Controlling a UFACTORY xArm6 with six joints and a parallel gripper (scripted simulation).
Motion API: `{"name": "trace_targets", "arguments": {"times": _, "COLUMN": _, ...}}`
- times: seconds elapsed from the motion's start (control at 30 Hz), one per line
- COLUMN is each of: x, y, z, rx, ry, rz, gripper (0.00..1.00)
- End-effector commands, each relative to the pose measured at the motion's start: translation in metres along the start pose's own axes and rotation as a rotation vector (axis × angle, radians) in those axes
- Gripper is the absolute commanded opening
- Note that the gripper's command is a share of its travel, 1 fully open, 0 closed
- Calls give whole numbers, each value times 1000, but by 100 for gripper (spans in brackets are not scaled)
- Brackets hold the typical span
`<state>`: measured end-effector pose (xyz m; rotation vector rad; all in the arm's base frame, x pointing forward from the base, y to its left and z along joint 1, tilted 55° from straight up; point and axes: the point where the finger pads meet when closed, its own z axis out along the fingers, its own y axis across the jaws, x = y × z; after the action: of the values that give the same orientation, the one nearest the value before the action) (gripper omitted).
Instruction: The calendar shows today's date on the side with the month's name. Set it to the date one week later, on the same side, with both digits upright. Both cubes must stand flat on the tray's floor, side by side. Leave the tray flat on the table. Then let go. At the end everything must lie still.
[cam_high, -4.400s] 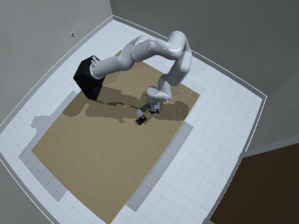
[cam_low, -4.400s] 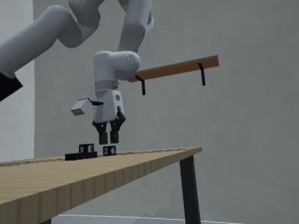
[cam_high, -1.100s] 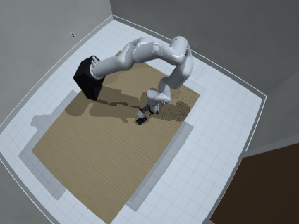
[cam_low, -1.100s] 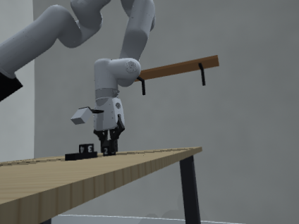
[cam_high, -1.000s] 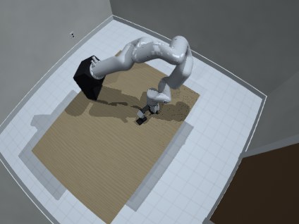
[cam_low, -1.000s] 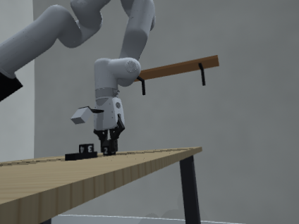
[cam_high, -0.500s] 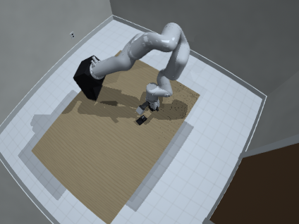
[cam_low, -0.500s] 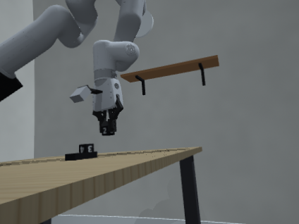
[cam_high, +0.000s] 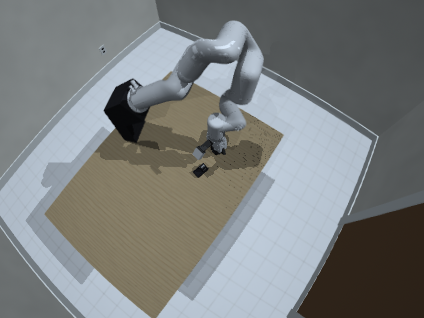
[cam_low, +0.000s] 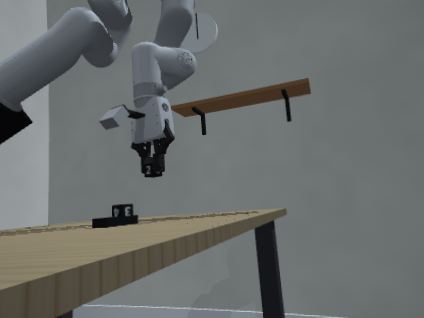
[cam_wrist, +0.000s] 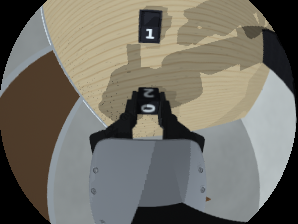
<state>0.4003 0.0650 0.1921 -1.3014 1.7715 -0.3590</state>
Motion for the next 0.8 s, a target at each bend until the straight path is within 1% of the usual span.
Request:
{"name": "trace_targets", "arguments": {"times": 0.0, "x": 6, "y": -3, "z": 0, "rx": 5, "ry": 1, "rz": -2, "gripper": 27}}
{"name": "trace_targets", "arguments": {"times": 0.03, "x": 18, "y": -7, "z": 1, "rx": 14, "ry": 4, "rz": -7, "gripper": 27}}
{"name": "trace_targets", "arguments": {"times": 0.1, "x": 56, "y": -15, "z": 1, "rx": 29, "ry": 11, "rz": -16, "gripper": 27}}
{"name": "trace_targets", "arguments": {"times": 0.13, "x": 56, "y": -15, "z": 1, "rx": 29, "ry": 11, "rz": -16, "gripper": 27}}
{"name": "trace_targets", "arguments": {"times": 0.17, "x": 78, "y": -14, "z": -1, "rx": 28, "ry": 11, "rz": -17, "gripper": 27}}
{"name": "trace_targets", "arguments": {"times": 0.23, "x": 78, "y": -14, "z": -1, "rx": 28, "ry": 11, "rz": -17, "gripper": 27}}
{"name": "trace_targets", "arguments": {"times": 0.3, "x": 110, "y": -7, "z": -8, "rx": 12, "ry": 5, "rz": -9, "gripper": 27}}
{"name": "trace_targets", "arguments": {"times": 0.33, "x": 110, "y": -7, "z": -8, "rx": 12, "ry": 5, "rz": -9, "gripper": 27}}
{"name": "trace_targets", "arguments": {"times": 0.4, "x": 122, "y": -1, "z": -11, "rx": 1, "ry": -1, "rz": -1, "gripper": 27}}
{"name": "trace_targets", "arguments": {"times": 0.77, "x": 123, "y": -1, "z": -11, "rx": 0, "ry": -1, "rz": 0, "gripper": 27}}
